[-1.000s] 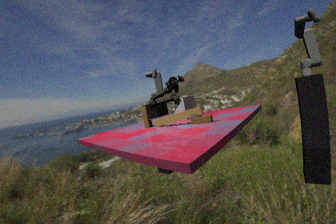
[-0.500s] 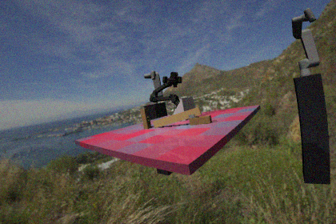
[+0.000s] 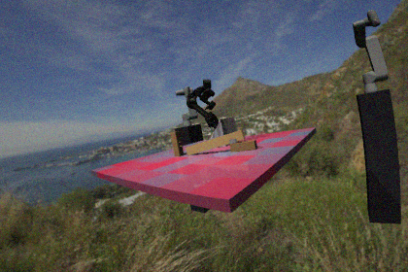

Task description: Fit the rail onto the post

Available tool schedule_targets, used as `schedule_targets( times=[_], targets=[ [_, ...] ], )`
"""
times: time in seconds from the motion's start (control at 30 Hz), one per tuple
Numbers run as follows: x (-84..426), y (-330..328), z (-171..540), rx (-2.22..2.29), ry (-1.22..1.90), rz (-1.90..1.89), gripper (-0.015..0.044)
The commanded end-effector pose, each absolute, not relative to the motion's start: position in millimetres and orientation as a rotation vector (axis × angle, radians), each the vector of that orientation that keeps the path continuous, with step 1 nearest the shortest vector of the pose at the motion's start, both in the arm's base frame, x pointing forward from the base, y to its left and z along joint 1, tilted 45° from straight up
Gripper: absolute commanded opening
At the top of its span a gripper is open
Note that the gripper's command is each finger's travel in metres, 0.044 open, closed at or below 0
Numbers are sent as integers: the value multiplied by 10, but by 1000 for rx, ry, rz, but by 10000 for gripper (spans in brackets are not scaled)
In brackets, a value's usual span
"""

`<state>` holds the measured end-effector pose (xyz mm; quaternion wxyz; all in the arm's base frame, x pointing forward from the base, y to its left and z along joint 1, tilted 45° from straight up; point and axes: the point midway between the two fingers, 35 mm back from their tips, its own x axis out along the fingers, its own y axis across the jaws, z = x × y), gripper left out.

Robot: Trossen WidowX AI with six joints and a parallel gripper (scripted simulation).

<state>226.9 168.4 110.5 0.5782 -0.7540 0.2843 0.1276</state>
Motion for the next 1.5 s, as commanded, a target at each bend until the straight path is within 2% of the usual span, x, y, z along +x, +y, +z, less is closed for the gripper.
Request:
schedule_targets(
  times=[0.0,0.2,0.4,1.47],
  targets=[
    [2617,1325,743,-1900,983,369,440],
    [2927,679,216,-1946,1427,580,440],
    [2939,14,-287,-1817,1778,880,440],
    [2890,-230,-526,-1807,1789,895,440]
  ],
)
